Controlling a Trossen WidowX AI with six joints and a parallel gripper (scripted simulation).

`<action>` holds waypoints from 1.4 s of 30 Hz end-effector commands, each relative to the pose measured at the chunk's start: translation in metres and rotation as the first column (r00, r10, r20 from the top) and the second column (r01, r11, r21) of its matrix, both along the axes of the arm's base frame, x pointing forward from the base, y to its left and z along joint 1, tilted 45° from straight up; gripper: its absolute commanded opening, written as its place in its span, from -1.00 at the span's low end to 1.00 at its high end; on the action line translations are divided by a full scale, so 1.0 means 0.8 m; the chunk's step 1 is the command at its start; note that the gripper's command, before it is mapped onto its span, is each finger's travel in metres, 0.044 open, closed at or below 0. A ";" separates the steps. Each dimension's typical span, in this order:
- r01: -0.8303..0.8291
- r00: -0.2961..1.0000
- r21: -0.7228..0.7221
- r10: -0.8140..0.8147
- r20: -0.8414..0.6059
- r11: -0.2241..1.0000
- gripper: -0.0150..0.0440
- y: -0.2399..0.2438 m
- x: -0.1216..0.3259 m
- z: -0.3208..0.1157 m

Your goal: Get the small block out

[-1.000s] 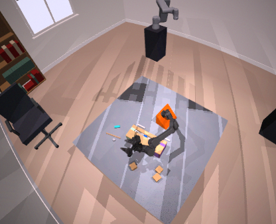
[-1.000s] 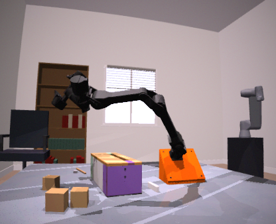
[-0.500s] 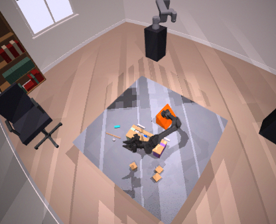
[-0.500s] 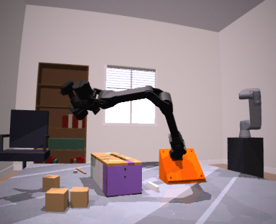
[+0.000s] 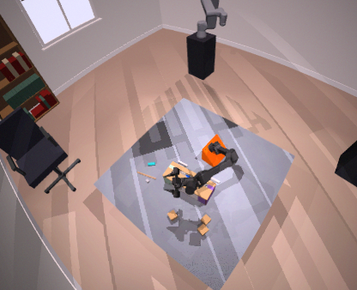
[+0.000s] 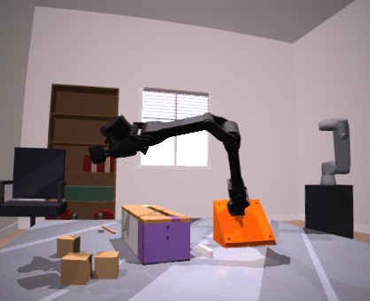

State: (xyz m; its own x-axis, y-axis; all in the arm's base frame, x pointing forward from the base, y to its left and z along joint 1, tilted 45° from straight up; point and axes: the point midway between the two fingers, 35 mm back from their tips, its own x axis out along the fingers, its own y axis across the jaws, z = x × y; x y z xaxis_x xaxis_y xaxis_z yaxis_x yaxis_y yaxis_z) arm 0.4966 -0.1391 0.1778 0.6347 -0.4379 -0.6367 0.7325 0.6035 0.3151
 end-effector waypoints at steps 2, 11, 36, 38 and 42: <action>-0.715 0.622 -0.068 0.589 -0.516 0.696 0.86 0.038 -0.084 -0.053; -0.964 0.161 0.060 0.750 -0.641 0.259 0.86 0.070 -0.141 -0.080; -0.536 -0.702 0.042 0.418 -0.577 -0.843 0.86 0.161 -0.292 -0.103; -0.536 -0.702 0.042 0.418 -0.577 -0.843 0.86 0.161 -0.292 -0.103; -0.536 -0.702 0.042 0.418 -0.577 -0.843 0.86 0.161 -0.292 -0.103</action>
State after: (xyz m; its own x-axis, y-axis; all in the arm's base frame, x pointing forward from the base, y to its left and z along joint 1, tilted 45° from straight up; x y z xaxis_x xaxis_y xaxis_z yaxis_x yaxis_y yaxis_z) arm 0.2707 -0.0141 0.0933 0.0976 0.3871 -0.9169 -0.9931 -0.0218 -0.1149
